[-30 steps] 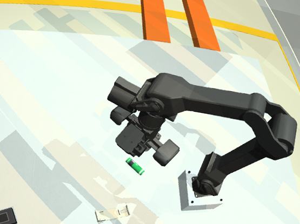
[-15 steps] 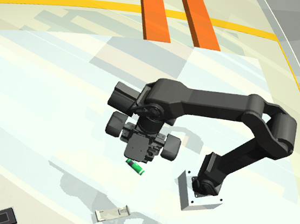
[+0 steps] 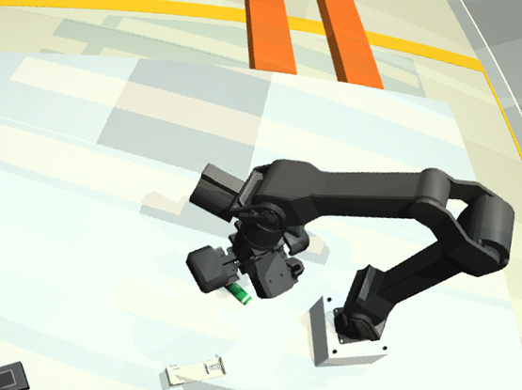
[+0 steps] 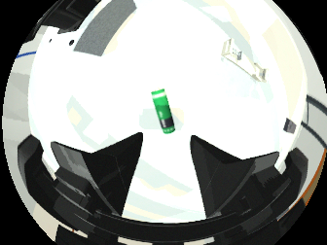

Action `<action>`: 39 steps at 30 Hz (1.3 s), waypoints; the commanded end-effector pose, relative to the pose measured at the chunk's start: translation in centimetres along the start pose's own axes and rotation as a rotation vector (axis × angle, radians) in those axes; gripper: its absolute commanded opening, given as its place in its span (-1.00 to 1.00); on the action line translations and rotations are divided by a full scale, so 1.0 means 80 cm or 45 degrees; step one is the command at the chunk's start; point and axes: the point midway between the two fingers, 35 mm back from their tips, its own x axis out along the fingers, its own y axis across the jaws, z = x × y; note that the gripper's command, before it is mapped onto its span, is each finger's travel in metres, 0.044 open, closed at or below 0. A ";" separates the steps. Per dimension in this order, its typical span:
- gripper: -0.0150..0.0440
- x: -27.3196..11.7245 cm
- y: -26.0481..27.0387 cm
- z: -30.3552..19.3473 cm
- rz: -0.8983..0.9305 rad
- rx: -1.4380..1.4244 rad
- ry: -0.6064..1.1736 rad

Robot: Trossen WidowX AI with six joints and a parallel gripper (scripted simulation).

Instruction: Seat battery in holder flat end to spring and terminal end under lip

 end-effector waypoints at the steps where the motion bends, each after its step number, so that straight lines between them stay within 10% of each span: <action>1: 0.26 0.020 0.005 0.010 0.008 -0.411 -0.022; 39: 0.26 0.075 0.005 0.011 0.008 -0.410 -0.022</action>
